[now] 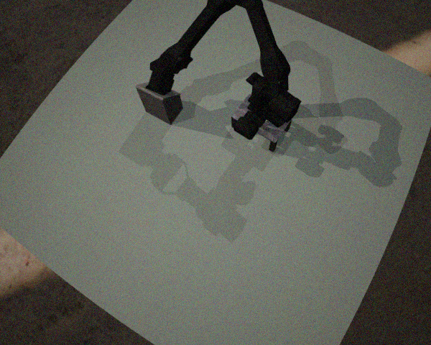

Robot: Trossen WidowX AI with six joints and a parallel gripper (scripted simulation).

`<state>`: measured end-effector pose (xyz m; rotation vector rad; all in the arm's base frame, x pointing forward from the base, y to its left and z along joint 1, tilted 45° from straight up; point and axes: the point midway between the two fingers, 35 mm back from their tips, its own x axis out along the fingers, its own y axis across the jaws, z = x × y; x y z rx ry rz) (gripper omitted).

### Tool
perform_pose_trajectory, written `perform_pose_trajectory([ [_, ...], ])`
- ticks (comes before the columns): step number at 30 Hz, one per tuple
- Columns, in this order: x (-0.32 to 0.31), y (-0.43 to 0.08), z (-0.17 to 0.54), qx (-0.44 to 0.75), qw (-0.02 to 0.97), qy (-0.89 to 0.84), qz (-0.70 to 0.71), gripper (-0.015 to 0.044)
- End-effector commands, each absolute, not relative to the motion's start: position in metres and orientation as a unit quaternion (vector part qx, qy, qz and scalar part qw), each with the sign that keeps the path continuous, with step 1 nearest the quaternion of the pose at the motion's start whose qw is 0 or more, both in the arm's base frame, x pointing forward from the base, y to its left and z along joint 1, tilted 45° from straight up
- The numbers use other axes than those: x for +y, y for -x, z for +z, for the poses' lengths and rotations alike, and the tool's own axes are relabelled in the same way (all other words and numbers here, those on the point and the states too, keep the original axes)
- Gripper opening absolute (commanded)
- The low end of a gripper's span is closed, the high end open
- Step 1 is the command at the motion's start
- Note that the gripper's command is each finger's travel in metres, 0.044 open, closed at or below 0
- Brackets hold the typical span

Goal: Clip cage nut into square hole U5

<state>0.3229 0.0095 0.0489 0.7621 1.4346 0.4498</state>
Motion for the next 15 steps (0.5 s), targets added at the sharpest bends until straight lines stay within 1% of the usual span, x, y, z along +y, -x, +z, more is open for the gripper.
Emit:
perform_pose_trajectory([
  [1, 0.0095, -0.3229, 0.0489, 0.635, 0.665, -0.337, 0.199, 0.0131],
  [12, 0.0095, -0.3229, 0.0489, 0.635, 0.665, -0.337, 0.199, 0.0419],
  [13, 0.0095, -0.3229, 0.0489, 0.635, 0.665, -0.337, 0.199, 0.044],
  [15, 0.0095, -0.3229, 0.0489, 0.635, 0.665, -0.337, 0.199, 0.044],
])
